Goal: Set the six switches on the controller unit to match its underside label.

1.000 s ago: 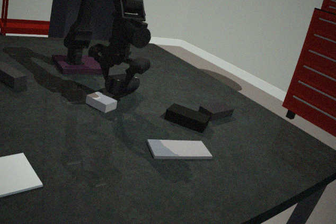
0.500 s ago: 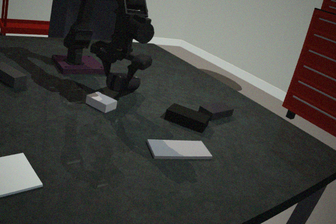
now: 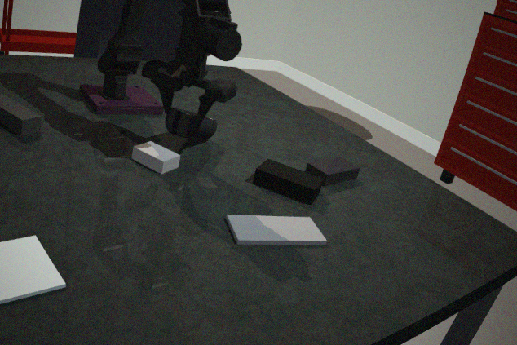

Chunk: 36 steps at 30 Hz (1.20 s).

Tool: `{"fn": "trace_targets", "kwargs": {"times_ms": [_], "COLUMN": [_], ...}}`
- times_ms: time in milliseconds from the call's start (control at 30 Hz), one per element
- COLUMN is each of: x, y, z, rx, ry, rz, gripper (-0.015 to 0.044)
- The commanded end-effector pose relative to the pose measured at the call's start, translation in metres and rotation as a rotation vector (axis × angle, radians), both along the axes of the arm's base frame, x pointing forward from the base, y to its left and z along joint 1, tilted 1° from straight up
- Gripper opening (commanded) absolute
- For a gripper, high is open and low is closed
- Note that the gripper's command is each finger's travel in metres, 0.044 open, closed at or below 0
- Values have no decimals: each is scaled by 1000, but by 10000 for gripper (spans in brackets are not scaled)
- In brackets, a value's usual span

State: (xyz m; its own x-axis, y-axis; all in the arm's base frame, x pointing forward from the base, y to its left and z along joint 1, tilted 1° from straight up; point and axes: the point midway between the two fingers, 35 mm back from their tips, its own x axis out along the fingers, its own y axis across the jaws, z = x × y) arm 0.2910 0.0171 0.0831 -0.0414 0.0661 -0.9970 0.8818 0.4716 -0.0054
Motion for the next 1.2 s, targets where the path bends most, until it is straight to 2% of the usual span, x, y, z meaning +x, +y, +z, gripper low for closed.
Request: {"fn": "trace_targets", "kwargs": {"times_ms": [0, 1167], "x": [-2, -10], "y": [2, 18], "z": [6, 23], "rx": [-4, -52], "ry": [-10, -36], "rz": [-1, -1], "gripper": [336, 336]}}
